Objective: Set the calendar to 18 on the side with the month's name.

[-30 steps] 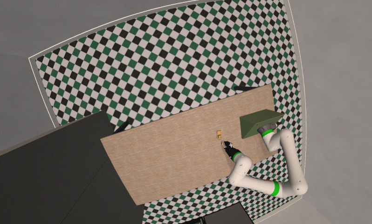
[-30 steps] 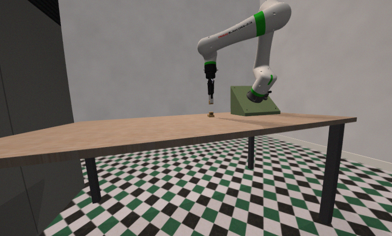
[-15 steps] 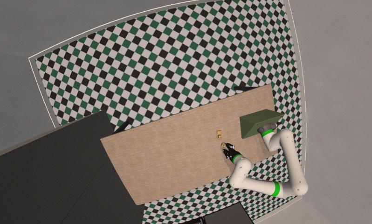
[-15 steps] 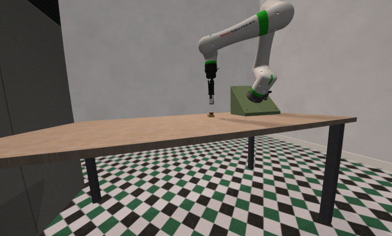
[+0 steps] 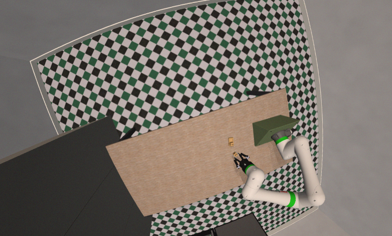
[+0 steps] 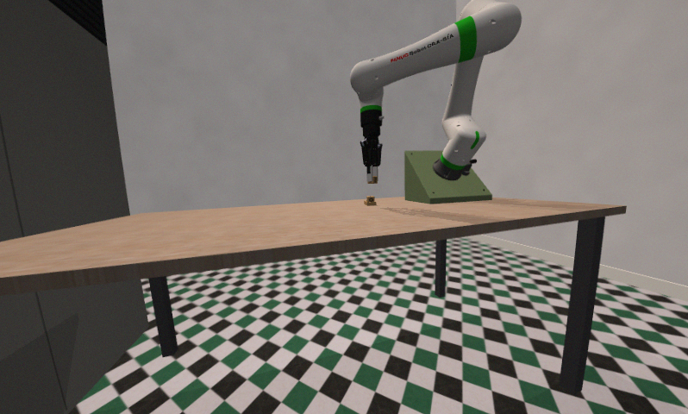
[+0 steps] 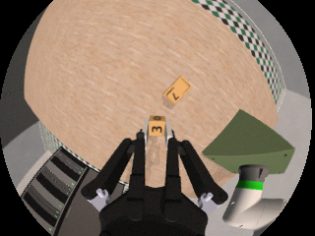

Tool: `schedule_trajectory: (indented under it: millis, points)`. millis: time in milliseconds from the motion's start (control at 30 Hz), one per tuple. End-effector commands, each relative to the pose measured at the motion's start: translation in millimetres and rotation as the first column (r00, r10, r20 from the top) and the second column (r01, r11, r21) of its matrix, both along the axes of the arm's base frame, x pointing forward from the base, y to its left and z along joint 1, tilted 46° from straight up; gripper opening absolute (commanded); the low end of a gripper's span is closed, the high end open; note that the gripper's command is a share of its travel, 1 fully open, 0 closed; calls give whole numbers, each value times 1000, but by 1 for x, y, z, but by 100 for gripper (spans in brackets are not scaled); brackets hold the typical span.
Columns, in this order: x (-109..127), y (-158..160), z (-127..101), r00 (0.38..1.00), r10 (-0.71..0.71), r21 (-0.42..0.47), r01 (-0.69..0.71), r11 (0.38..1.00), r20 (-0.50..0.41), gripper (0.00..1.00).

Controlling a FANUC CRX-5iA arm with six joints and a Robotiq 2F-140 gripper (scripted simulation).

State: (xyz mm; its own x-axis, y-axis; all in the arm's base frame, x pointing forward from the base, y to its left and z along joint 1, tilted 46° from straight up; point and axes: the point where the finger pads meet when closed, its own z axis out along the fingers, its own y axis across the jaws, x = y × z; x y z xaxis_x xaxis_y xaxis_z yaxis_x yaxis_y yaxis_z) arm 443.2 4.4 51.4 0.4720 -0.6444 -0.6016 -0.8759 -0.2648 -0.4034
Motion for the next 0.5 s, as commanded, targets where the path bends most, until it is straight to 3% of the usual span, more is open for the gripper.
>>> schedule_trajectory:
  millis: [0,167,233,467]
  points:
    - [1,5,5,985,-116,1,117,993,-128,17]
    - [1,7,7,967,-173,1,176,984,-189,17]
    - [2,11,10,929,-250,-6,258,966,-272,17]
    - [3,18,16,832,-372,-35,393,919,-412,17]
